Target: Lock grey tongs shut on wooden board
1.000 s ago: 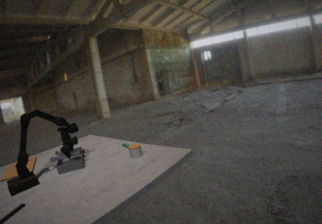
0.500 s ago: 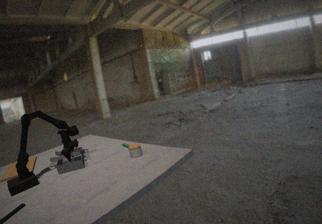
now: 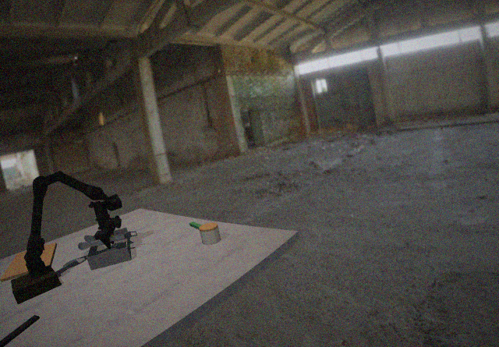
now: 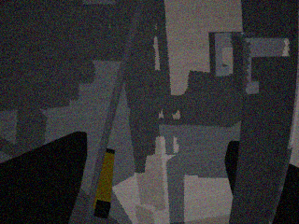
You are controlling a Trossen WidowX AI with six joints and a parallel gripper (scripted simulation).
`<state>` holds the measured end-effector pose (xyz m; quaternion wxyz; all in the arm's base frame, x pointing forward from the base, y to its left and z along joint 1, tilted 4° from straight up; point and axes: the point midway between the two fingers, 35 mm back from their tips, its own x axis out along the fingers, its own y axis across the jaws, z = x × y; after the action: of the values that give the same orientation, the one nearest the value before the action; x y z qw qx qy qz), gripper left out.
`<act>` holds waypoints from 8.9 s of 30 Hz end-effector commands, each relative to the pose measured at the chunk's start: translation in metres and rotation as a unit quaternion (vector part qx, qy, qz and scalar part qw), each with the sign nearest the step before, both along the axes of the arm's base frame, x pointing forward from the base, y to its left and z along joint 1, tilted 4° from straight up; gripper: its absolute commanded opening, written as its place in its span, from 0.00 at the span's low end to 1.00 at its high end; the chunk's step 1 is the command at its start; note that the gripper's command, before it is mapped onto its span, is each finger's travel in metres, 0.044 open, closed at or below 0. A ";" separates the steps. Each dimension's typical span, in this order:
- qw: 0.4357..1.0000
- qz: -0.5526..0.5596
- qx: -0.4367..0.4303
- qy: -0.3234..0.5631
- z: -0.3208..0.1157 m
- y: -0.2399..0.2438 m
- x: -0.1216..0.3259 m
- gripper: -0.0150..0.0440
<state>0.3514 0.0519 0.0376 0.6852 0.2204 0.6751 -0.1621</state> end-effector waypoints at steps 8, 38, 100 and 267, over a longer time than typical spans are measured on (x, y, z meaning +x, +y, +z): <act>1.000 0.000 -0.001 0.000 0.000 -0.001 0.000 0.61; 1.000 0.000 -0.001 0.000 0.000 -0.001 0.000 0.23; 0.987 -0.159 0.010 0.013 0.135 0.162 -0.066 0.00; 0.725 -0.343 0.495 0.335 0.137 0.285 -0.381 0.00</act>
<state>-0.0300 0.3362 0.1716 0.1116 0.6727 0.7253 -0.0946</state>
